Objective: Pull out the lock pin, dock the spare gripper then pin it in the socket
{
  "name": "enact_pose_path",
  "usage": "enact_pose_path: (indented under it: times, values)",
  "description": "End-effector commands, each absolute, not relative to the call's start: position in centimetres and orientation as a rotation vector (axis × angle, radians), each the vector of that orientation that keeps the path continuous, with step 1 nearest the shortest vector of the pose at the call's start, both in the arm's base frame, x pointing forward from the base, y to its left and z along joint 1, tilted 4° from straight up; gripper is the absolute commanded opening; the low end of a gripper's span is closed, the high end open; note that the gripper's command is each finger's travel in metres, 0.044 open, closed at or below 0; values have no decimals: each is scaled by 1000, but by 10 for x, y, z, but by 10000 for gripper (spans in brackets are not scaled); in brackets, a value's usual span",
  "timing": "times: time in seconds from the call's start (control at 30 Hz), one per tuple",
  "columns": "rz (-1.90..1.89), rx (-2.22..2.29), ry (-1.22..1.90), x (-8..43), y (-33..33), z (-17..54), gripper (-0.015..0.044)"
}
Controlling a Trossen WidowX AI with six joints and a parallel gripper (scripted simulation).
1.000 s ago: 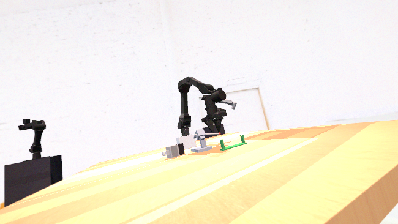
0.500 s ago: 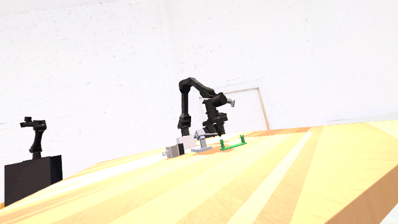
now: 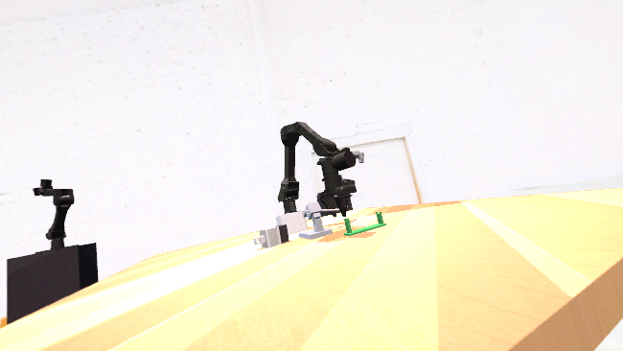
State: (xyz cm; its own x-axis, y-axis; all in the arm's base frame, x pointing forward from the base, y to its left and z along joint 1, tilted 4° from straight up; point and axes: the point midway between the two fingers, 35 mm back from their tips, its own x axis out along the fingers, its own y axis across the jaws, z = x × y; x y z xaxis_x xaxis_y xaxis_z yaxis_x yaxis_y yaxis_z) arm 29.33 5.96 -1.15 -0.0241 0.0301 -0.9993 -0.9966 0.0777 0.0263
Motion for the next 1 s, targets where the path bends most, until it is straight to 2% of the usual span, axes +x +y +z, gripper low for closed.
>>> enact_pose_path:
  times: [0.0,0.3,0.97]
  values:
    - [1184,-1111,1246,293,60,-13,248]
    - [1184,-1111,1246,292,60,-13,11]
    - [1239,-988,1137,294,65,-3,0]
